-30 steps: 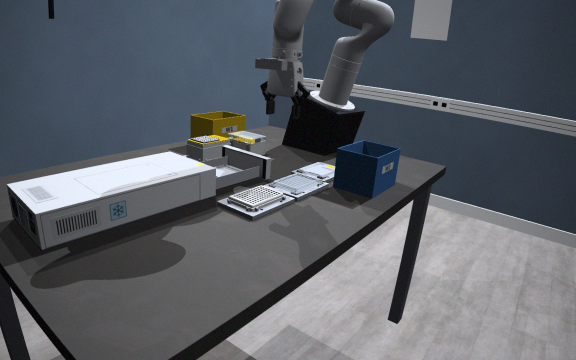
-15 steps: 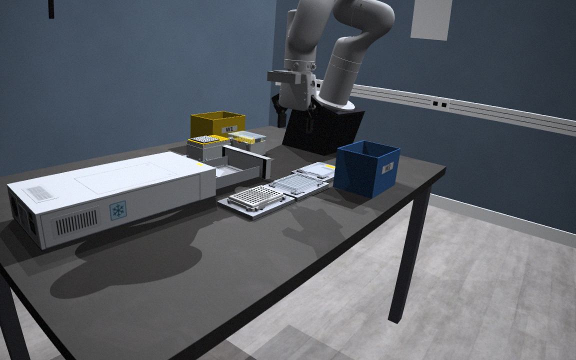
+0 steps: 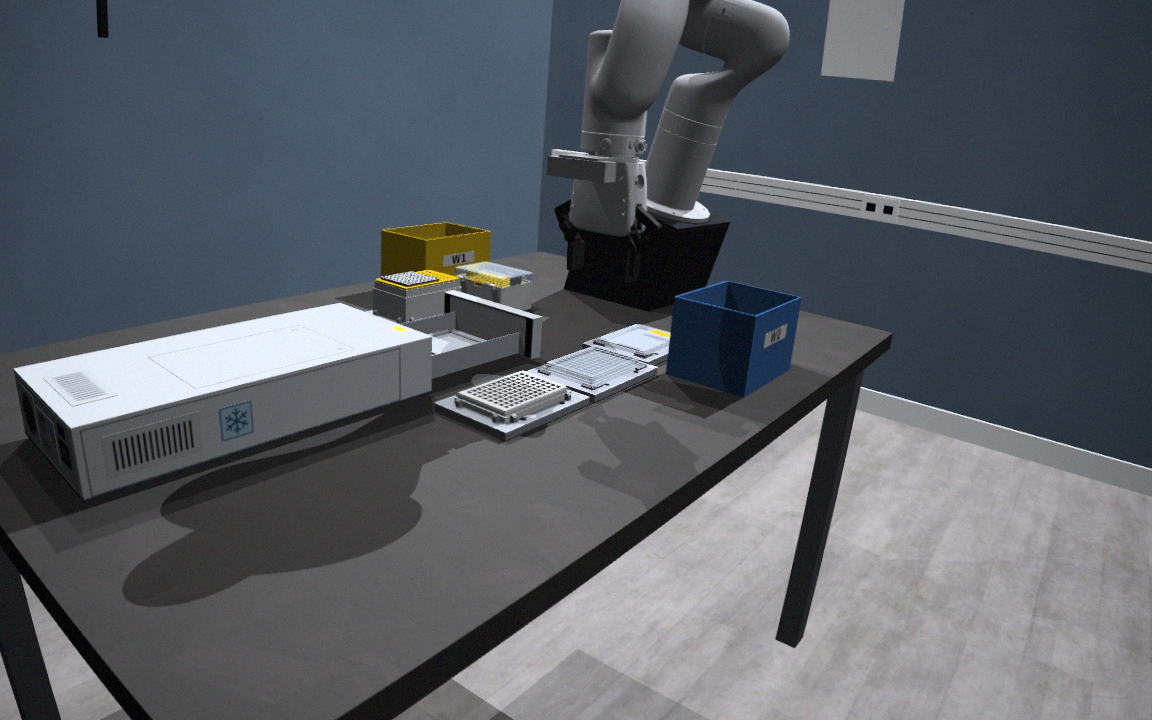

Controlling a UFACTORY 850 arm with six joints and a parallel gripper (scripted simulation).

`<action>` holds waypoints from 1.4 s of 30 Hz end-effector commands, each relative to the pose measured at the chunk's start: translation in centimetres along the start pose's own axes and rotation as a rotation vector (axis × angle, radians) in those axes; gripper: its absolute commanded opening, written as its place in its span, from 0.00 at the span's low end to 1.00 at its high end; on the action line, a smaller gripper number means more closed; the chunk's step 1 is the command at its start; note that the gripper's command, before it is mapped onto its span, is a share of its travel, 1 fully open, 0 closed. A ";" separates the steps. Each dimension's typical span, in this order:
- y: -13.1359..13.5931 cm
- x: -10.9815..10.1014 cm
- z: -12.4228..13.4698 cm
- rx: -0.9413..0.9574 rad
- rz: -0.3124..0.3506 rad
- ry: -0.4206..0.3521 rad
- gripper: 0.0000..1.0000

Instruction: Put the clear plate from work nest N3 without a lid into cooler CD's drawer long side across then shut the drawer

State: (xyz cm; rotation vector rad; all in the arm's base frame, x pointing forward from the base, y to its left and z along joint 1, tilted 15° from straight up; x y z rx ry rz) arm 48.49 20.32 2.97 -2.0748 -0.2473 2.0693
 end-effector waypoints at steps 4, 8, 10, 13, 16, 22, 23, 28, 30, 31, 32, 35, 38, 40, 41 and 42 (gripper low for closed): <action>-0.1 -0.1 -0.1 0.000 -0.001 0.002 1.00; -0.1 0.6 -0.1 0.000 0.000 0.002 1.00; -0.1 0.9 -0.1 0.000 0.000 0.002 1.00; -0.1 1.3 -0.1 0.000 0.000 0.001 1.00; -0.1 1.6 -0.1 0.000 0.000 0.001 1.00; -0.1 2.6 -0.1 0.000 0.000 0.002 1.00; -0.1 2.8 -0.1 0.000 0.000 0.001 1.00; -0.1 3.6 -0.1 0.000 0.000 0.001 1.00; -0.1 3.8 -0.1 0.000 0.000 0.001 1.00; -0.1 3.8 -0.1 0.000 0.000 0.001 1.00; -0.1 3.9 -0.1 0.000 0.000 0.001 1.00; -0.1 4.4 -0.1 0.000 0.000 0.001 1.00; -0.1 4.9 -0.1 0.000 0.000 0.001 1.00; -0.1 5.3 -0.1 0.000 0.000 0.001 1.00; -0.1 5.4 -0.1 0.000 0.000 0.001 1.00; -0.1 5.6 -0.1 0.000 0.000 0.001 1.00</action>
Point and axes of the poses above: the point where the finger pads meet when closed, its own x axis out along the fingers, its own y axis across the jaws, z = x × y, the point moved 1 cm from there along -x, back along the fingers, and after that the axes turned 3 degrees about x, right-handed, at the moved point
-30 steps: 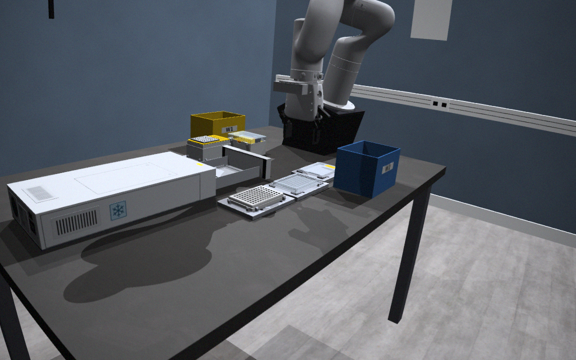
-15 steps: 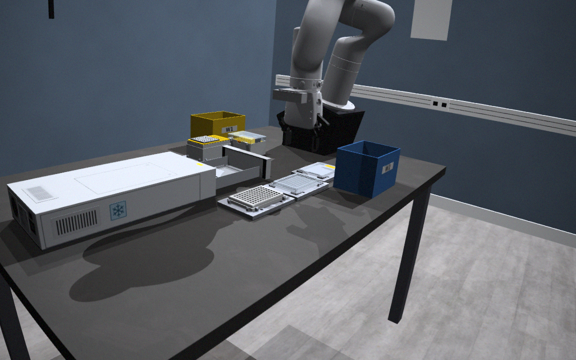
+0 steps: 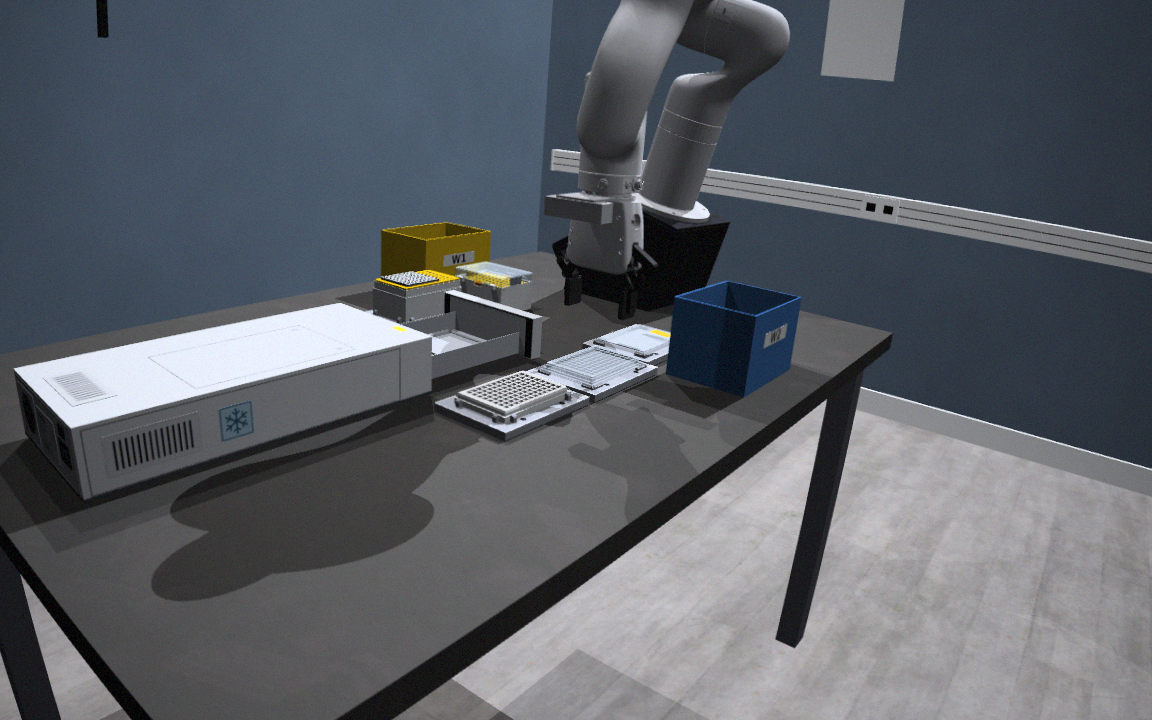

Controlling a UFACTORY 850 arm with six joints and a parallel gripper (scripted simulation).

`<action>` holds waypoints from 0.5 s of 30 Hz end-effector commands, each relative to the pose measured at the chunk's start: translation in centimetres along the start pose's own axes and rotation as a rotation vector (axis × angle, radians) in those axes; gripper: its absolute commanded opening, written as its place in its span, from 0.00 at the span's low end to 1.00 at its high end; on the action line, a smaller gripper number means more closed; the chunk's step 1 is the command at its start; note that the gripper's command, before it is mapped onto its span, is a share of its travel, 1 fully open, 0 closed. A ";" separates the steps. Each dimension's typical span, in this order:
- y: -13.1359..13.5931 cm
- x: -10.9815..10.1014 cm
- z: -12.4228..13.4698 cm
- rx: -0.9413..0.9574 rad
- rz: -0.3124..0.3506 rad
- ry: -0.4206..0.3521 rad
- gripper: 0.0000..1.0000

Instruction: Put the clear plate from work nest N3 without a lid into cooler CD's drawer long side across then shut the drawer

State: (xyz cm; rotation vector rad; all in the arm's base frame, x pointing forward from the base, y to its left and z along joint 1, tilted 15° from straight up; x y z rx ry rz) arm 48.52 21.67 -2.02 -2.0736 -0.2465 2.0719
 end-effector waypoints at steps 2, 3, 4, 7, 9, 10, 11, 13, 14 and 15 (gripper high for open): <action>0.0 0.8 -0.1 0.000 -0.002 0.003 1.00; 0.0 0.9 -0.1 0.000 -0.002 0.003 1.00; 0.0 1.1 -0.1 0.000 -0.002 0.003 1.00; 0.0 1.3 -0.1 0.000 -0.002 0.003 1.00; 0.0 1.6 -0.1 0.000 -0.002 0.003 1.00; 0.0 1.8 -0.1 0.000 -0.002 0.003 1.00; 0.0 1.9 -0.1 0.000 -0.002 0.003 1.00; 0.0 2.3 -0.1 0.000 -0.002 0.003 1.00; 0.0 2.4 -0.1 0.000 -0.002 0.003 1.00; 0.0 2.6 -0.1 0.000 -0.002 0.003 1.00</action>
Point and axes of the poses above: the point where the finger pads meet when closed, its own x axis out along the fingers, its own y axis across the jaws, z = x × y, the point moved 1 cm from there along -x, back along the fingers, and after that the axes turned 3 degrees about x, right-handed, at the moved point
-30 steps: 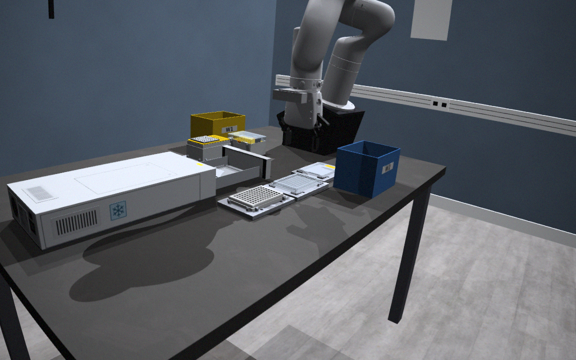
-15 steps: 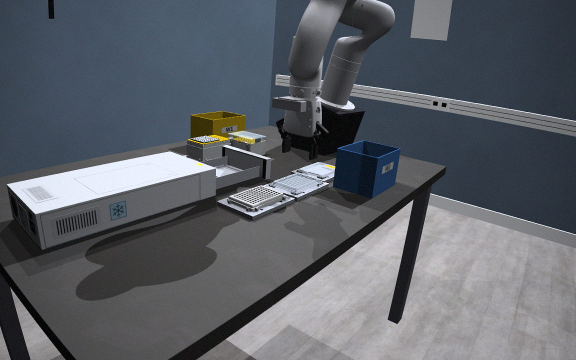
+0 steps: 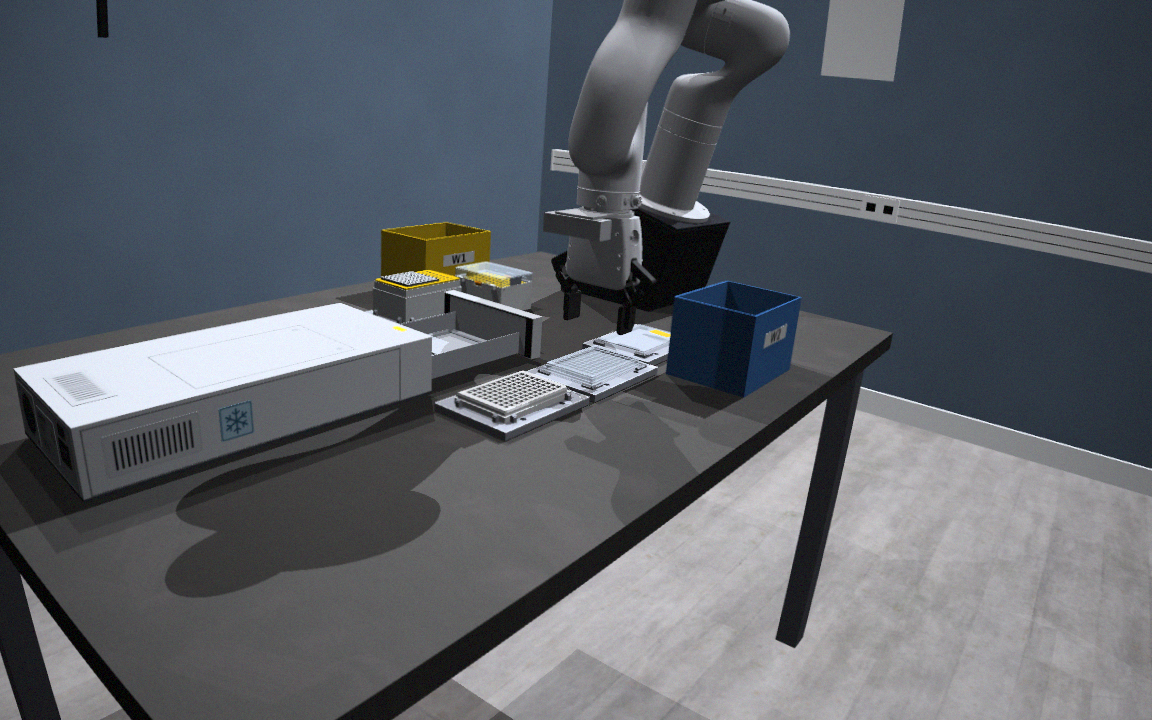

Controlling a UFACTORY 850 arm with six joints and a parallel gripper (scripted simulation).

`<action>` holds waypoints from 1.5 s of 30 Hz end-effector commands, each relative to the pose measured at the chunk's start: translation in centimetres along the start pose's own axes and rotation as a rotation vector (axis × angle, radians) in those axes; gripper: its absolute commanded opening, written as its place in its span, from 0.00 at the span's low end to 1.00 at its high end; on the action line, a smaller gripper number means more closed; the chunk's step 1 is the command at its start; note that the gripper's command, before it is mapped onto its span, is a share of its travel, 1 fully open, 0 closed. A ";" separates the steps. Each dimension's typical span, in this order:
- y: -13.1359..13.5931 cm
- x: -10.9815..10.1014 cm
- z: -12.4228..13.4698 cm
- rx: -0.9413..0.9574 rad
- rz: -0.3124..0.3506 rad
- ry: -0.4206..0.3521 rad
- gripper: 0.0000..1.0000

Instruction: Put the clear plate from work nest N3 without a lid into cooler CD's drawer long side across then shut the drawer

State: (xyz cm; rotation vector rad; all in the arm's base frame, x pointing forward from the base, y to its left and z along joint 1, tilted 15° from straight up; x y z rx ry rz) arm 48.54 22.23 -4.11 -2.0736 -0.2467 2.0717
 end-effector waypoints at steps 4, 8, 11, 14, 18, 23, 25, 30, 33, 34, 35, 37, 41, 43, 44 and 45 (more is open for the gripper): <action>0.0 1.1 -0.1 0.000 -0.001 0.003 1.00; 0.0 1.4 -0.1 0.000 -0.001 0.003 1.00; 0.0 1.9 -0.1 0.000 -0.001 0.003 1.00; 0.0 2.4 -0.1 0.000 -0.001 0.003 1.00; 0.0 3.1 -0.1 0.000 -0.001 0.003 1.00; 0.0 3.5 -0.1 0.000 -0.001 0.003 1.00; 0.0 3.5 -0.1 0.000 -0.001 0.003 1.00; 0.0 3.5 -0.1 0.000 -0.001 0.003 1.00; 0.0 3.5 -0.1 0.000 -0.001 0.003 1.00; 0.0 3.5 -0.1 0.000 -0.001 0.003 1.00; 0.0 3.6 -0.1 0.000 -0.001 0.003 1.00; 0.0 3.7 -0.1 0.000 -0.001 0.003 1.00; 0.0 3.9 -0.1 0.000 -0.001 0.003 1.00; 0.0 4.0 -0.1 0.000 -0.001 0.003 1.00; 0.0 4.1 -0.1 0.000 -0.001 0.003 1.00; 0.0 4.1 -0.1 0.000 -0.001 0.003 1.00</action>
Point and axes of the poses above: the point where the finger pads meet when closed, its own x axis out along the fingers, its own y axis across the jaws, z = x × y, the point moved 1 cm from there along -x, back along the fingers, and after that the axes turned 3 degrees about x, right-handed, at the moved point
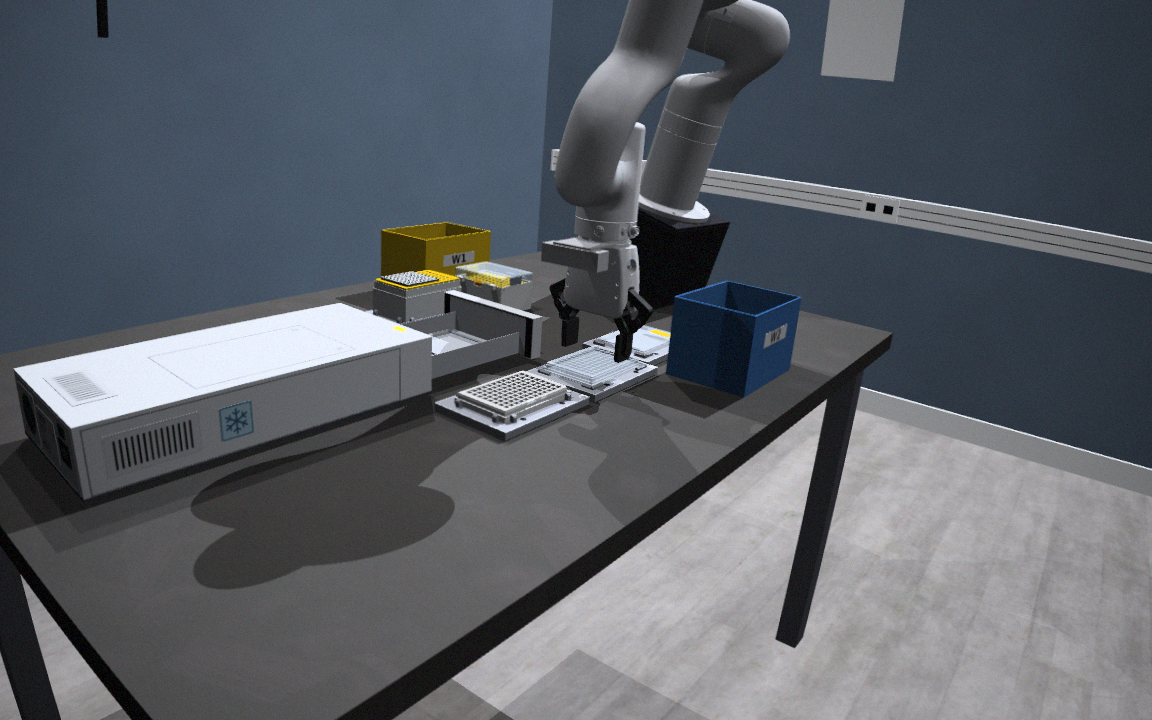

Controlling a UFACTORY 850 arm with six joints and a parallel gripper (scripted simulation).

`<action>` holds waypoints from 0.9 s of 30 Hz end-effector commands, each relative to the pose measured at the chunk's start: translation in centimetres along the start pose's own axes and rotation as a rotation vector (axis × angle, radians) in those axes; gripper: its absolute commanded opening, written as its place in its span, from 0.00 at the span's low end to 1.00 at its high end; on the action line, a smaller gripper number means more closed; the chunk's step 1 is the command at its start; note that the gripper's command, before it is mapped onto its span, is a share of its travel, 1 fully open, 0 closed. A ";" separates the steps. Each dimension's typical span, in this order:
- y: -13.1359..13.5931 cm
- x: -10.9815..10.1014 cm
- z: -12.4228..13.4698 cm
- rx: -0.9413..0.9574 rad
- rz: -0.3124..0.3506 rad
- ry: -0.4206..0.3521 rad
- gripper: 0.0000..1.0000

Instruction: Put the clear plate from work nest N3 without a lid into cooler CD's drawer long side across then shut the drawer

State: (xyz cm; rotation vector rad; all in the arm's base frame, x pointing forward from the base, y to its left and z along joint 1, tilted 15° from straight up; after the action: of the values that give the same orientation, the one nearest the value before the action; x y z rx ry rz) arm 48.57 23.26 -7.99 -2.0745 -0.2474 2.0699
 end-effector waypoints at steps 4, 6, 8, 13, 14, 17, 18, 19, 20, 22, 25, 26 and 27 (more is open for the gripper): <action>0.0 0.4 -0.1 0.000 -0.001 0.002 1.00; 0.0 0.5 -0.1 0.000 -0.001 0.002 1.00; 0.0 0.6 -0.1 0.000 -0.001 0.002 1.00; 0.0 0.9 -0.1 0.000 -0.001 0.002 1.00; 0.0 0.9 -0.1 0.000 -0.001 0.002 1.00; 0.0 1.1 -0.1 0.000 -0.001 0.002 1.00; 0.0 1.2 -0.1 0.000 -0.001 0.002 1.00; 0.0 1.2 -0.1 0.000 -0.001 0.002 1.00; 0.0 1.3 -0.1 0.000 -0.001 0.002 1.00; 0.0 1.4 -0.1 0.000 -0.001 0.002 1.00; 0.0 1.5 -0.1 0.000 -0.001 0.002 1.00; 0.0 1.5 -0.1 0.000 -0.001 0.002 1.00; 0.0 1.5 -0.1 0.000 -0.001 0.002 1.00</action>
State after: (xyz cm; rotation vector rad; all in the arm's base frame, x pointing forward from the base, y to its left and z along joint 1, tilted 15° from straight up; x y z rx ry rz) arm 48.56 23.66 -9.48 -2.0743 -0.2473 2.0701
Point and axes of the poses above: the point where the finger pads meet when closed, its own x axis out along the fingers, its own y axis across the jaws, z = x × y, the point moved 1 cm from there along -x, back along the fingers, and after that the axes turned 3 degrees about x, right-handed, at the moved point
